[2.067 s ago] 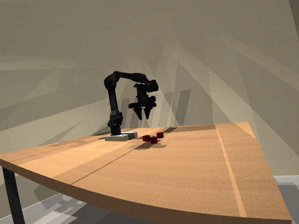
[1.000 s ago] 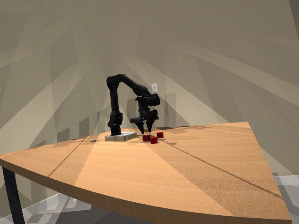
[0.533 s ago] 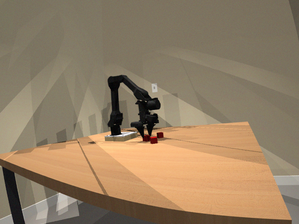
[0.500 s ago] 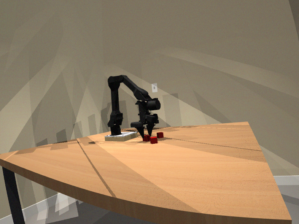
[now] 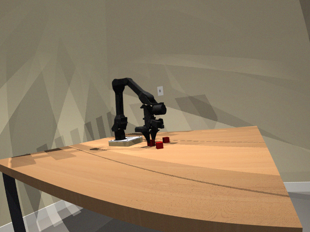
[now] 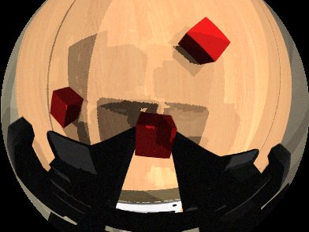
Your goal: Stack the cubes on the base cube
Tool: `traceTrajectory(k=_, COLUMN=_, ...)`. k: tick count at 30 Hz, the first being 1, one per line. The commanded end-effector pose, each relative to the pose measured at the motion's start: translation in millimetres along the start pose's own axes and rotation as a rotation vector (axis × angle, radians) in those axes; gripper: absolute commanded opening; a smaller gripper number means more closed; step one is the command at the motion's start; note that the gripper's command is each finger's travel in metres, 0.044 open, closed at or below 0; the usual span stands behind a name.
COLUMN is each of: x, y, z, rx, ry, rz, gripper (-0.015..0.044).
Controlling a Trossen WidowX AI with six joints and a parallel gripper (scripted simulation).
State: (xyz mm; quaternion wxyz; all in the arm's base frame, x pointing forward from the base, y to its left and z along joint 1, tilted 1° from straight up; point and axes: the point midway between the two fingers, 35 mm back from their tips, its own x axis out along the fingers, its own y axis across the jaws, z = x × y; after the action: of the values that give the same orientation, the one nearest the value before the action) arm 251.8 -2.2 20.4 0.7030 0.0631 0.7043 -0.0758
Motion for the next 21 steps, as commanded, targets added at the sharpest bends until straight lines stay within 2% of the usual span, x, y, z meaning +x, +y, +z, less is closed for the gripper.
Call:
traceTrajectory(k=1, x=-12, y=2, z=4, rx=0.000, ry=-0.011, rz=0.007, gripper=0.0105)
traceTrajectory(k=21, x=-75, y=1, z=6, rx=0.000, ry=-0.012, rz=0.007, gripper=0.0105)
